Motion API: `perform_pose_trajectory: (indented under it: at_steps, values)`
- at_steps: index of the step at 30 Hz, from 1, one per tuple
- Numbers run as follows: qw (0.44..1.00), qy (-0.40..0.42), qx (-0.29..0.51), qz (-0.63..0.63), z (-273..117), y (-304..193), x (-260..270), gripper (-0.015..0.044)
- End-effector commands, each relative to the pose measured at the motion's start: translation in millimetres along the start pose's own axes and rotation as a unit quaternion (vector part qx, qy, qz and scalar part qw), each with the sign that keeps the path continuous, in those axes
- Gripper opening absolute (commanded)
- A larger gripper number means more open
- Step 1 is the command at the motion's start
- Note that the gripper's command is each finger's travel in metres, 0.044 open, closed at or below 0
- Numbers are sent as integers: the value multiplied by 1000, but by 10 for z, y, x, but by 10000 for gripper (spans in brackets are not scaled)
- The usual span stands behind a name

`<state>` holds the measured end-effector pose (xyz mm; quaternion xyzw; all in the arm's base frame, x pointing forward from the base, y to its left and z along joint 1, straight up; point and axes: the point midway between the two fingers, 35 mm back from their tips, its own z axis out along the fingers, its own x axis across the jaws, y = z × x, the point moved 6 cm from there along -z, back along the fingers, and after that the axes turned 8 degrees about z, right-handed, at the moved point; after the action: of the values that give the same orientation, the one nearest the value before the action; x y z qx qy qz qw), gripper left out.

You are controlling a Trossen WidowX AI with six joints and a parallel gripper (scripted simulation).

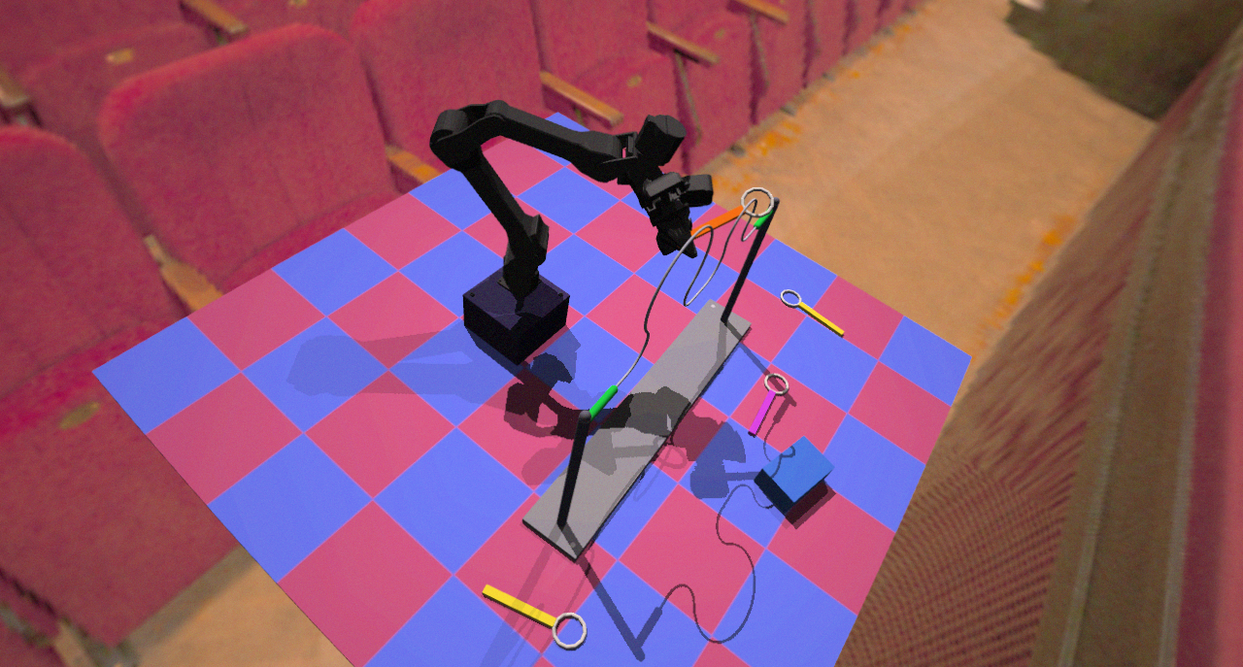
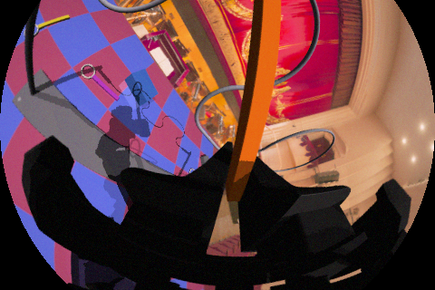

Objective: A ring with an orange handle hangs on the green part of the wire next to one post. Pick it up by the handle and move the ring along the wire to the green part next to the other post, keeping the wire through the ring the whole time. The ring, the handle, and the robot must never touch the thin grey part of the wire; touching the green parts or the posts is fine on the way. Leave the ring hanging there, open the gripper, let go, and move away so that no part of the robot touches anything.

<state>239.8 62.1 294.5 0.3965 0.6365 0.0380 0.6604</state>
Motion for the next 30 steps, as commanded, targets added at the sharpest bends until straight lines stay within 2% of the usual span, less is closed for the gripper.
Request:
perform_pose_trajectory:
  at_steps: [1, 30]
  values:
    - [999, -22, -5, -37, 2, -20, -37, -150]
    - [950, -146, -51, -270, 18, 17, -219, -150]
